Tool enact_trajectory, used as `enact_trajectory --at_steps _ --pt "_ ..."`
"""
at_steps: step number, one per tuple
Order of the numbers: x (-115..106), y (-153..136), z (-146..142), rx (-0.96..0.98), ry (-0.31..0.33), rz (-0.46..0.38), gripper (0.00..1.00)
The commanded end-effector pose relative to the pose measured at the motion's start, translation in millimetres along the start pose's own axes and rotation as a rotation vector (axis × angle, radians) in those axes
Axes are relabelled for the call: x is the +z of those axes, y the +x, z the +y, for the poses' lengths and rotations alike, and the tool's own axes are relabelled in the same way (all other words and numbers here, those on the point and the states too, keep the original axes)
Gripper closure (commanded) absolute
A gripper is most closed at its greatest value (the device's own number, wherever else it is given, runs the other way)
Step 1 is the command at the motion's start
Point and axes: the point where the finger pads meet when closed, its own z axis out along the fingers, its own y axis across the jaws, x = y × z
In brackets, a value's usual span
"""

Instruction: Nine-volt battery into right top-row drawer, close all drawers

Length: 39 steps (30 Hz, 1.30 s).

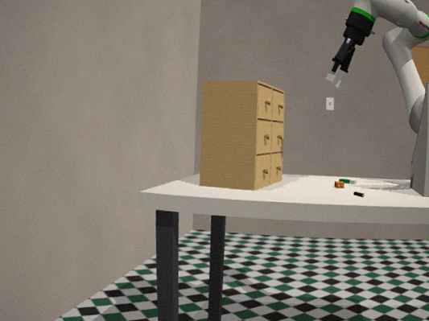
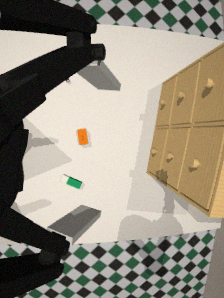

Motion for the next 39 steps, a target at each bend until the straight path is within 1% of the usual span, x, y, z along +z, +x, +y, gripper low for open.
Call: enact_trajectory --at_steps 1,6,11,13,21,28,39 --pt "21.5 9.1 3.6 0.015 -0.006 0.165 0.00" --pt "38.9 15.2 3.6 0.015 -0.007 0.301 0.00" --pt "52.3 20.0 3.8 0.015 -0.008 0.405 0.00" --pt "52.3 20.0 3.8 0.015 -0.008 0.405 0.00" --pt "67.2 25.4 4.0 0.014 -0.009 0.521 0.00" --pt "74.3 27.8 3.9 0.014 -0.009 0.576 0.00" --pt "76.4 28.3 3.6 0.014 -0.008 0.594 0.00"
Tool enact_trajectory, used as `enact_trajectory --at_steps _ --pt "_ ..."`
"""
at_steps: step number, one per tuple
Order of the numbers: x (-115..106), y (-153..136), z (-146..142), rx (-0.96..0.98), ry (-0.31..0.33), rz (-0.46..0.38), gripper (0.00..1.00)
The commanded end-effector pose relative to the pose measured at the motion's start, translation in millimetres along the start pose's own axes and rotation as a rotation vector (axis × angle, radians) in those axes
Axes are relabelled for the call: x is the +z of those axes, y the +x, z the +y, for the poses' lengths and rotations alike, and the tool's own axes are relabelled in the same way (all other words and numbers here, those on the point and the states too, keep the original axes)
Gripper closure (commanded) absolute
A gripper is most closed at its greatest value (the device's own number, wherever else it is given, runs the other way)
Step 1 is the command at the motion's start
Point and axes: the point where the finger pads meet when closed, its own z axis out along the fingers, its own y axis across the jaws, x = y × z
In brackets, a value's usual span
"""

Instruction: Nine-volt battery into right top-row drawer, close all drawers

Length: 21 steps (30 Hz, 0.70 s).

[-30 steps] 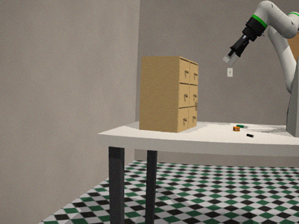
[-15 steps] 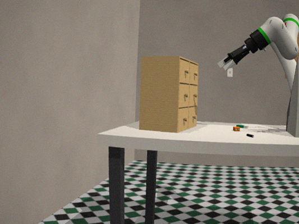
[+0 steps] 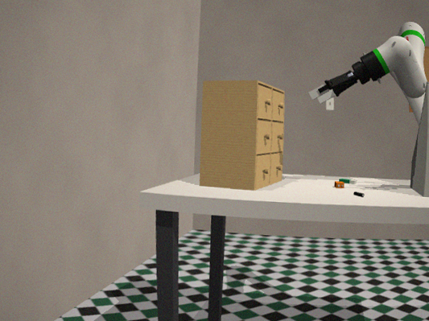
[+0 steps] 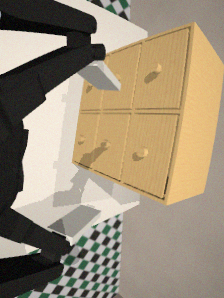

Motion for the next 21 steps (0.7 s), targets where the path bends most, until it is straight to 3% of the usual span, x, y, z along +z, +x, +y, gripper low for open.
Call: enact_trajectory --at_steps 1,2,21 --pt "0.1 0.1 0.0 0.000 0.000 0.001 0.00" --pt "0.1 0.1 0.0 0.000 0.000 0.001 0.80" --pt "0.1 0.1 0.0 0.000 0.000 0.001 0.80"
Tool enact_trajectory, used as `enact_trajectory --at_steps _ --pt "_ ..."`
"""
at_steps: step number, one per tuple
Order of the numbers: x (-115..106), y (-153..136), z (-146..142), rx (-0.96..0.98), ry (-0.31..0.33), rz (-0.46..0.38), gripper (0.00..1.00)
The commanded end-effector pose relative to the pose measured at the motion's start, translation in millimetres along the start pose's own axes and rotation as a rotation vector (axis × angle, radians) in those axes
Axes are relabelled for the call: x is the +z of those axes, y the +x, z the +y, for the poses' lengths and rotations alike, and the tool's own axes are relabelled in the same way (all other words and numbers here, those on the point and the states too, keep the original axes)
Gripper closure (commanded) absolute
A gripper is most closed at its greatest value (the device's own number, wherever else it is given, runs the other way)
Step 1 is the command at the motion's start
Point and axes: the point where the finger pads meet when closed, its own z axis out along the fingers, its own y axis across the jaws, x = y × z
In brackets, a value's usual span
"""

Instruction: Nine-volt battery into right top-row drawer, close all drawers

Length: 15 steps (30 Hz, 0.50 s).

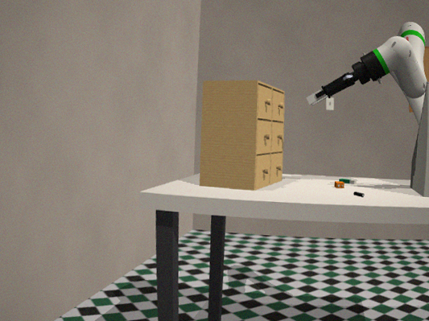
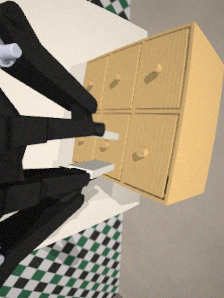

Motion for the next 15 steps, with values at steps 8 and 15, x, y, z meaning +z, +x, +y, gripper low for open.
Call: enact_trajectory --at_steps 8,15 --pt "1.8 0.7 -0.1 0.000 0.000 0.000 0.80" --pt "14.1 3.5 -0.1 0.000 0.000 0.000 0.80"
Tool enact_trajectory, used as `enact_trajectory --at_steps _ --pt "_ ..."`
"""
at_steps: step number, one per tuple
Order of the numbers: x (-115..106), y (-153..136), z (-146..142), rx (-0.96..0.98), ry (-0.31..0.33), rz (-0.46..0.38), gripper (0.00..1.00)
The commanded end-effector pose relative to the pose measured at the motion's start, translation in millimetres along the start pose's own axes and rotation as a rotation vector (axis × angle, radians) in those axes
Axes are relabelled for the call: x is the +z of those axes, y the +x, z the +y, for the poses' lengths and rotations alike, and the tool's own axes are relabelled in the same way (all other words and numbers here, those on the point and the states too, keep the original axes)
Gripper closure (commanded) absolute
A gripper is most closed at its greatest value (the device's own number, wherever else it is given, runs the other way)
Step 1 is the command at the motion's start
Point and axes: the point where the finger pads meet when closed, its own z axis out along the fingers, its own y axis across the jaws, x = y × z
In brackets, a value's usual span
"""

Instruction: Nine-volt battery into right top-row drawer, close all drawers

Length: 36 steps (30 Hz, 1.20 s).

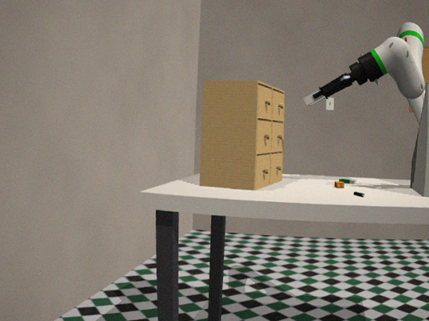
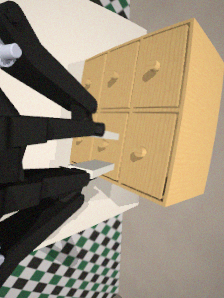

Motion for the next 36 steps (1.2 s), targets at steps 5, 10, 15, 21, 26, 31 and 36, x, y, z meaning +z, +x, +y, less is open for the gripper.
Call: enact_trajectory --at_steps 5,10,15,21,26,31,36 --pt "16.7 4.2 -0.2 0.000 0.000 0.001 0.80" --pt "30.4 7.3 -0.2 0.000 0.000 0.001 0.80" --pt "46.0 10.9 -0.2 0.000 0.000 0.001 0.80" --pt "55.8 13.1 -0.2 0.000 0.000 0.001 0.80" --pt "56.7 13.3 -0.2 0.000 0.000 0.001 0.80" --pt "56.7 13.3 -0.2 0.000 0.000 0.001 0.80" --pt "56.7 13.3 -0.2 0.000 0.000 0.001 0.80"
